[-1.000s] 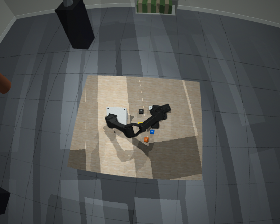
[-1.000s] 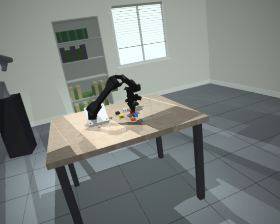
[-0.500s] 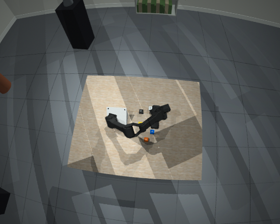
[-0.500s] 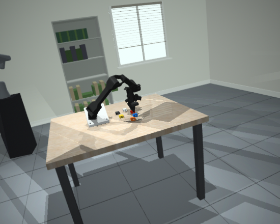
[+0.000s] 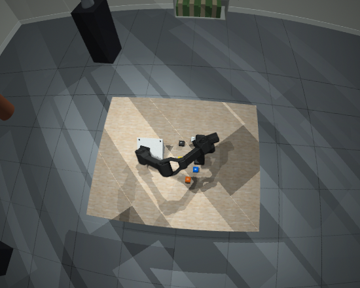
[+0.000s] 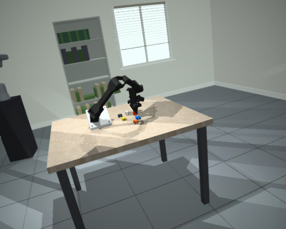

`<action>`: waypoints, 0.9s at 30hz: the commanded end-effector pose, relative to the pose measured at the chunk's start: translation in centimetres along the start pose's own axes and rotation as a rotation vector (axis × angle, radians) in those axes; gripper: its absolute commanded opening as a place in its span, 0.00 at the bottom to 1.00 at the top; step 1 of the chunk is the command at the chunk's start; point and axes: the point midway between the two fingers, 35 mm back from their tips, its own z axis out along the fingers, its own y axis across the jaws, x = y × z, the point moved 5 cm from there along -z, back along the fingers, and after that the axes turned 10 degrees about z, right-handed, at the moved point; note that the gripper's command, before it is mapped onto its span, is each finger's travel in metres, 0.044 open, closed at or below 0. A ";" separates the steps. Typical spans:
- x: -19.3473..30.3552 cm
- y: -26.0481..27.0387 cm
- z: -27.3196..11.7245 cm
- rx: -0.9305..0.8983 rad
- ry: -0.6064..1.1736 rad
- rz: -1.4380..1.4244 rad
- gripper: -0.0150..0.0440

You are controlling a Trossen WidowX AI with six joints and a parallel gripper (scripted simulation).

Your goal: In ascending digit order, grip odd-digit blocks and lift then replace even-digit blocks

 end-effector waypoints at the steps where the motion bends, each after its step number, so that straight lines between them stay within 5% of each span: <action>1: -0.1 0.0 -0.5 -0.003 0.000 0.006 0.46; 27: -0.1 0.0 0.9 -0.003 0.000 0.006 0.46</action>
